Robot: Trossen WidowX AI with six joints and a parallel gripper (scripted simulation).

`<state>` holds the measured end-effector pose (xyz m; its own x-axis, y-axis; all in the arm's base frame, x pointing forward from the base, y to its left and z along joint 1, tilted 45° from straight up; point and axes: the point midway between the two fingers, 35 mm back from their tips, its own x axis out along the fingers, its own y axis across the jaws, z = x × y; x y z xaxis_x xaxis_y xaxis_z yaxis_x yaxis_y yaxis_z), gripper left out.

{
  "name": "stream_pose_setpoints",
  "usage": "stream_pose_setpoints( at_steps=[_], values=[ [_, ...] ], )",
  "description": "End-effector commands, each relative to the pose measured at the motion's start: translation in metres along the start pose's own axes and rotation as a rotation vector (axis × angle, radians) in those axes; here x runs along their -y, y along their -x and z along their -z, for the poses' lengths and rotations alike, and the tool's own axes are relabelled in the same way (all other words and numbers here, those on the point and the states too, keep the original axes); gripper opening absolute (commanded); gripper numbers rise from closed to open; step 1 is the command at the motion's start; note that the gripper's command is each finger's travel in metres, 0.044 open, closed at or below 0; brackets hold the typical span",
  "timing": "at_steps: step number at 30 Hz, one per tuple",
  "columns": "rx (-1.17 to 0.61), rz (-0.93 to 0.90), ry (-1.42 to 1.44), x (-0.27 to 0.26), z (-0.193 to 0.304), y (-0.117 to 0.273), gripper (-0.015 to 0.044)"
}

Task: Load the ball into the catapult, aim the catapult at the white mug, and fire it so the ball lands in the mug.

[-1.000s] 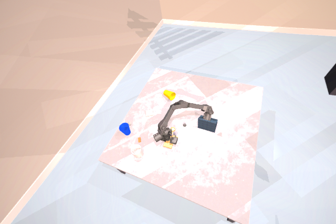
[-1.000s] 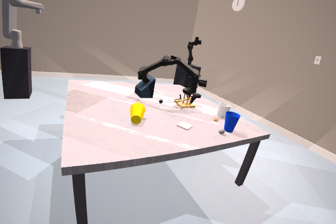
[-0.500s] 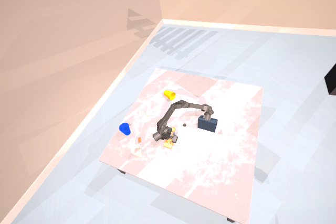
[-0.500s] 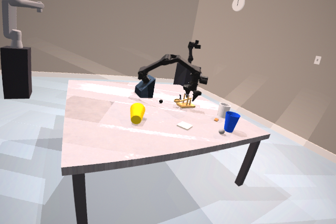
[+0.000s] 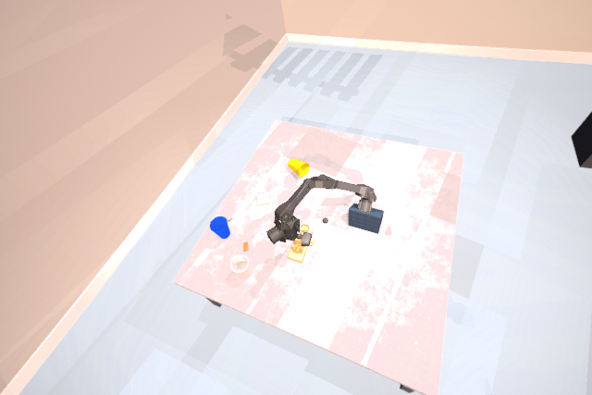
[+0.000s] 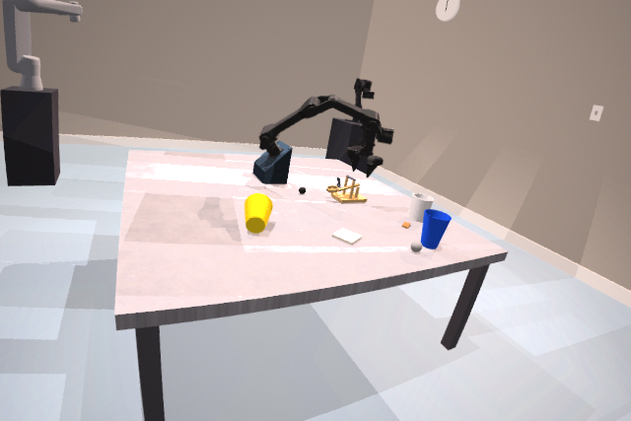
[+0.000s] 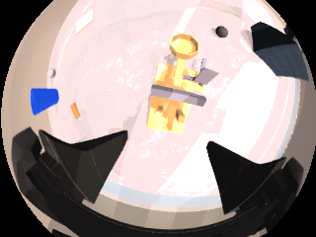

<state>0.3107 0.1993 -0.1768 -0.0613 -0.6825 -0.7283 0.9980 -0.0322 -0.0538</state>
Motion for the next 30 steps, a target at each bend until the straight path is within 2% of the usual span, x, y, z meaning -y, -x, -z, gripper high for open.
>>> stream_pose_setpoints(
  at_steps=[1, 30],
  values=[
    [-0.001, -0.003, 0.119, -0.0001, 0.0, 0.0009, 0.044],
    [0.002, -0.002, 1.124, 0.0007, -0.0005, 0.0039, 0.044]
  ],
)
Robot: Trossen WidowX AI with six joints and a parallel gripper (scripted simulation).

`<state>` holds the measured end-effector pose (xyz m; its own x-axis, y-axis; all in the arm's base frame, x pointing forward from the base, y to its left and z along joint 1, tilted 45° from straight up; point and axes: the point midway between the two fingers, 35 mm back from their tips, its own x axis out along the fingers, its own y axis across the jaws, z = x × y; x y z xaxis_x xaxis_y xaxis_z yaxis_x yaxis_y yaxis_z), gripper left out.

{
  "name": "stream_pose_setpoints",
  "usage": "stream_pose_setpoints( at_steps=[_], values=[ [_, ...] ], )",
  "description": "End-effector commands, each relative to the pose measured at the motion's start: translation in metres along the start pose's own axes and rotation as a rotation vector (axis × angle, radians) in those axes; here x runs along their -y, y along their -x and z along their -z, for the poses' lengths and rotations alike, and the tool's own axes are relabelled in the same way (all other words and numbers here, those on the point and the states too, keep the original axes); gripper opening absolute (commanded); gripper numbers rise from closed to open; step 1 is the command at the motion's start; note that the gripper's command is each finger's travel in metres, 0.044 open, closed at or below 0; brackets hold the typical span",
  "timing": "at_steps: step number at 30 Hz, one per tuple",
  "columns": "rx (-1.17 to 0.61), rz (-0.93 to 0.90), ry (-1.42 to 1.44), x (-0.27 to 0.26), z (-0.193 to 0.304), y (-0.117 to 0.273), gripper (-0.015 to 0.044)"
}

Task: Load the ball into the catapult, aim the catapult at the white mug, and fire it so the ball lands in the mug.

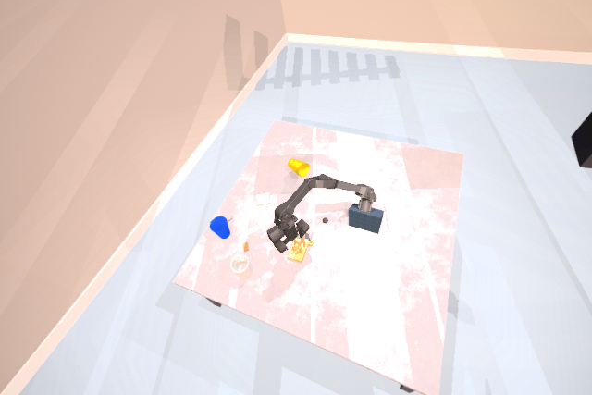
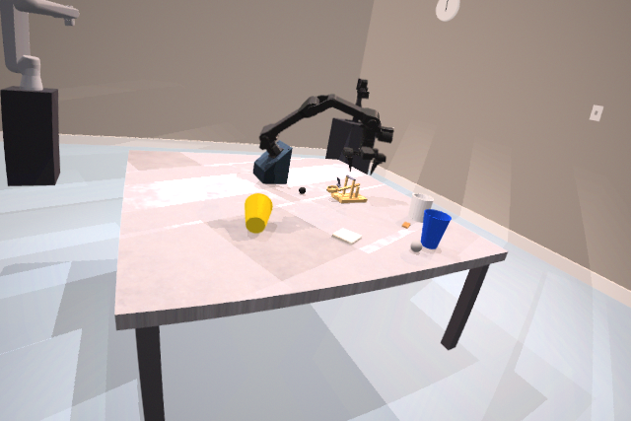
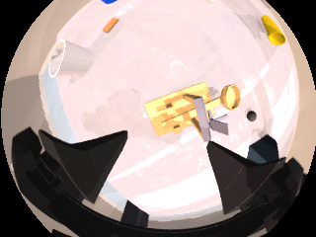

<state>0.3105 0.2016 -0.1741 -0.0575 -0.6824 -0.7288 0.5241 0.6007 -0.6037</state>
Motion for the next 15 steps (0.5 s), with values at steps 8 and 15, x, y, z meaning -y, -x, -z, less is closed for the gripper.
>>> stream_pose_setpoints(
  at_steps=[8, 15],
  values=[
    [-0.001, 0.001, 0.396, 0.0006, 0.0003, 0.0013, 0.044],
    [-0.002, 0.001, 0.638, 0.0008, 0.0004, 0.002, 0.044]
  ],
)
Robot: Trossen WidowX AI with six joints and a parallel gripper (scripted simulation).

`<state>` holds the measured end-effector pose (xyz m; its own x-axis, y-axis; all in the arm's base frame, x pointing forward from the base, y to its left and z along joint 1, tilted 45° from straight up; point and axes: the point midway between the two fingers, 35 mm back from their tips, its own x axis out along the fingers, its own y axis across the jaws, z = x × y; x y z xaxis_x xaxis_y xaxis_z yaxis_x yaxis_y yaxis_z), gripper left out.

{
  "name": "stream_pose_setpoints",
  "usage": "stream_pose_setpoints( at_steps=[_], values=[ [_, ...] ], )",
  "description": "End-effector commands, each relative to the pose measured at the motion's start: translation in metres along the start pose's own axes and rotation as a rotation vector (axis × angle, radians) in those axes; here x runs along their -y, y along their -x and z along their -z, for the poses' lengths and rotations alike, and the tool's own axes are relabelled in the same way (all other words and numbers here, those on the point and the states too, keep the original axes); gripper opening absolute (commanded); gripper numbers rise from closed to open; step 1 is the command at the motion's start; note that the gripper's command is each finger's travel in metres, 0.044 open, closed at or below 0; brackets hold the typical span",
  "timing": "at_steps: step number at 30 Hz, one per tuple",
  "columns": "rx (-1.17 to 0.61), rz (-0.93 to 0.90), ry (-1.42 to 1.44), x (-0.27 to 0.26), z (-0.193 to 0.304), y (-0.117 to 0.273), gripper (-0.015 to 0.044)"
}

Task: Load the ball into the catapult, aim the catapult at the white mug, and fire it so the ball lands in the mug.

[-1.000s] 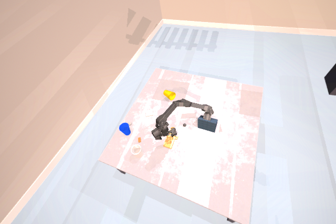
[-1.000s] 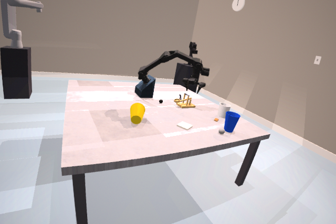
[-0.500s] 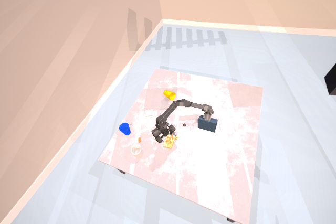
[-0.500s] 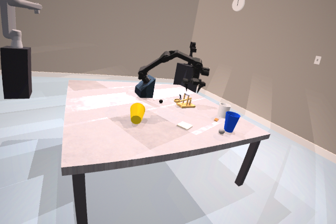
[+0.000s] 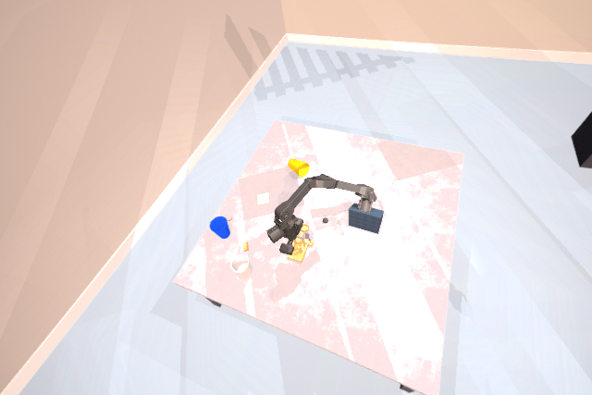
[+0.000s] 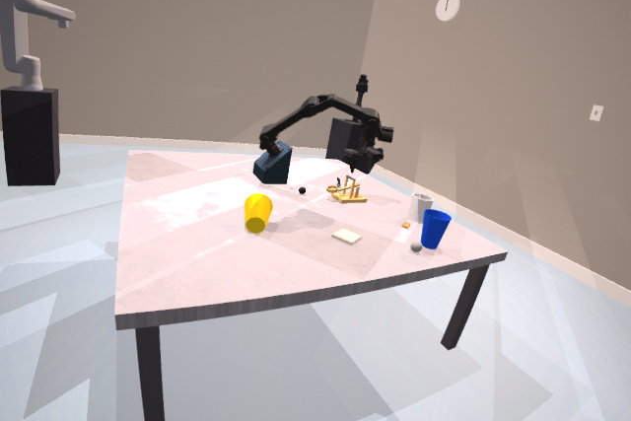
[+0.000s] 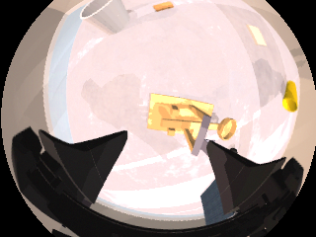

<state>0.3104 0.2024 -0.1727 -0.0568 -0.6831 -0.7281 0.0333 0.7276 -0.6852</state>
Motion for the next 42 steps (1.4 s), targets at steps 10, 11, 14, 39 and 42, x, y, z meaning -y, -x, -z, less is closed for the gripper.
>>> stream_pose_setpoints(
  at_steps=[10, 11, 14, 39, 42],
  values=[
    [-0.003, 0.0, 0.465, 0.0004, 0.0007, 0.0015, 0.044],
    [-0.003, 0.0, 0.5, 0.0004, 0.0008, 0.0016, 0.044],
    [-0.003, 0.0, 0.604, 0.0004, 0.0008, 0.0019, 0.044],
    [-0.004, 0.0, 1.418, 0.0009, 0.0015, 0.0042, 0.044],
    [-0.004, 0.0, 1.418, 0.0009, 0.0015, 0.0042, 0.044]
  ],
)
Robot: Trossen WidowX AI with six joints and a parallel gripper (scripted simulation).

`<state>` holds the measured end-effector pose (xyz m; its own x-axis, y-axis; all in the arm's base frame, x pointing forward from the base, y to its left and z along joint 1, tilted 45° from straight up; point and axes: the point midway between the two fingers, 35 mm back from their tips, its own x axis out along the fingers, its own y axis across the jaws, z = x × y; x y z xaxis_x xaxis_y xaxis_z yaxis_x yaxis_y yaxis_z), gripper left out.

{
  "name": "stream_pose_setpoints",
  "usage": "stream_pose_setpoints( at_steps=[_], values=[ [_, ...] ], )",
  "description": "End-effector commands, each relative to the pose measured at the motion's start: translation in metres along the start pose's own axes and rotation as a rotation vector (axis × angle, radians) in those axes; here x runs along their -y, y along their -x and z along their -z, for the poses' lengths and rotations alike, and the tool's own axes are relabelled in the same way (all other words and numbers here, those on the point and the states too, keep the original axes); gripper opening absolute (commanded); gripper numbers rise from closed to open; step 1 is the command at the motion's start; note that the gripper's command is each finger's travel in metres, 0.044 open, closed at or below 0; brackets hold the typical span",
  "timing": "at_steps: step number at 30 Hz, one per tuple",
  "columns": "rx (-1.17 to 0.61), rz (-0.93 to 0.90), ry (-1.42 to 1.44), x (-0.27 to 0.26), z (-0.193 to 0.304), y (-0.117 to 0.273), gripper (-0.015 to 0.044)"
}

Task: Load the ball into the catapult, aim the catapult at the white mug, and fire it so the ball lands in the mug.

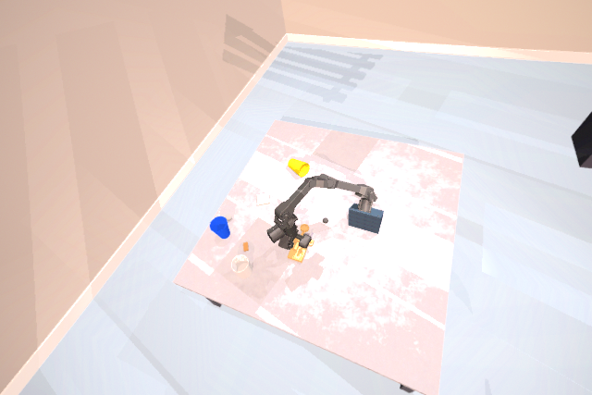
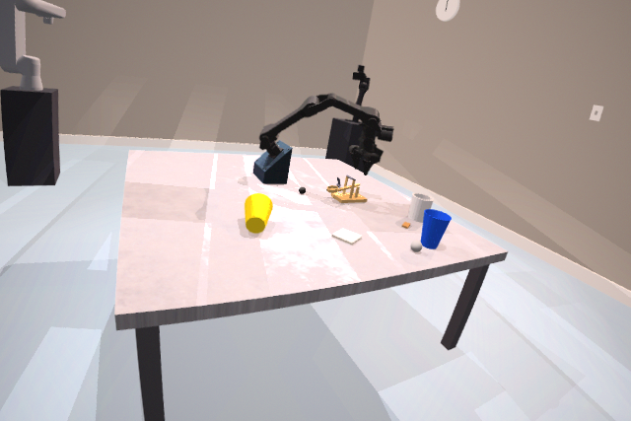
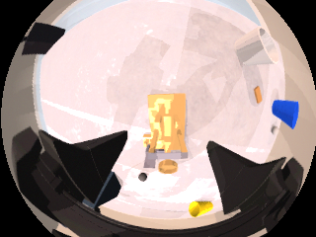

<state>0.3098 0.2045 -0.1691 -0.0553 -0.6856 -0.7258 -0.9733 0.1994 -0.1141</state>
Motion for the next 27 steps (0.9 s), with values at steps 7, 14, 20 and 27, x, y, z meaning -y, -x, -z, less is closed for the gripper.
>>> stream_pose_setpoints(
  at_steps=[7, 14, 20, 27],
  values=[
    [0.0, -0.004, 0.14, 0.0, 0.0, -0.039, 0.044],
    [-0.001, -0.003, 0.16, 0.0, 0.0, -0.047, 0.044],
    [-0.001, -0.003, 0.16, 0.0, 0.0, -0.055, 0.044],
    [-0.001, -0.003, 0.16, 0.0, 0.0, -0.067, 0.044]
  ],
)
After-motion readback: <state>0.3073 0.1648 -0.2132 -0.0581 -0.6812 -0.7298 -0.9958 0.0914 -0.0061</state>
